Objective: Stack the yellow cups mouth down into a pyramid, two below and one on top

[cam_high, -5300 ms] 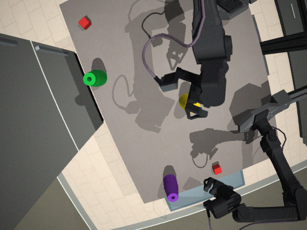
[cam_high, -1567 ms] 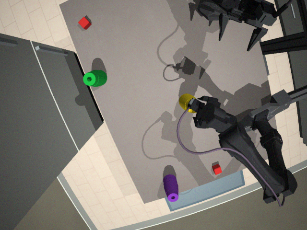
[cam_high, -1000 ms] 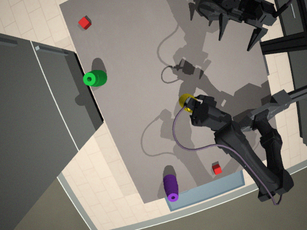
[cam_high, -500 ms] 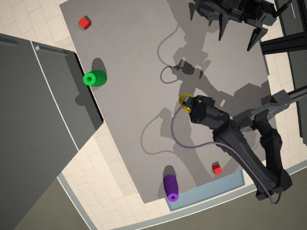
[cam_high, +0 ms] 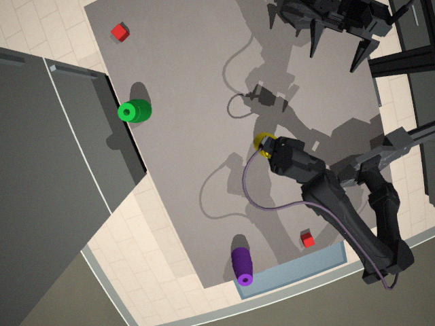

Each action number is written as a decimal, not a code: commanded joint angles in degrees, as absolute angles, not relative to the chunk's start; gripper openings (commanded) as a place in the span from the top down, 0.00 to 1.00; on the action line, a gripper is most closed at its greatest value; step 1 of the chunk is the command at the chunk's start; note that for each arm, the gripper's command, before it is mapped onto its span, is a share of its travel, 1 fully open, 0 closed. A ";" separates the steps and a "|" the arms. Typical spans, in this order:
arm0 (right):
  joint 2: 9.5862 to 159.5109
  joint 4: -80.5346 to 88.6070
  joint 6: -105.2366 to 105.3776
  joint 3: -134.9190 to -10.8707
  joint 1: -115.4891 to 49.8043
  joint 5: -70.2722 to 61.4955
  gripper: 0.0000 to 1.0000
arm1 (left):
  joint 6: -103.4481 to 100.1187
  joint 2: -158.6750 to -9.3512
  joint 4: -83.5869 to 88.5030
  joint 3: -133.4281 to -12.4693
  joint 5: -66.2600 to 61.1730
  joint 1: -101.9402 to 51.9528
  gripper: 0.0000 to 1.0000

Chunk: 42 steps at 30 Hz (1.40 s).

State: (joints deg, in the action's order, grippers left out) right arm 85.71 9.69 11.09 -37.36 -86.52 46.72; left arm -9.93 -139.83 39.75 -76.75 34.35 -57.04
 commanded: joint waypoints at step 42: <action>84.46 8.99 10.74 -37.30 -87.29 47.26 0.00 | -16.77 -140.13 62.05 -95.49 32.67 -63.46 1.00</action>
State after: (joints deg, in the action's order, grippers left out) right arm 85.71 9.69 11.09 -37.36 -86.52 46.72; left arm -15.53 -139.83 58.11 -92.62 33.54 -61.87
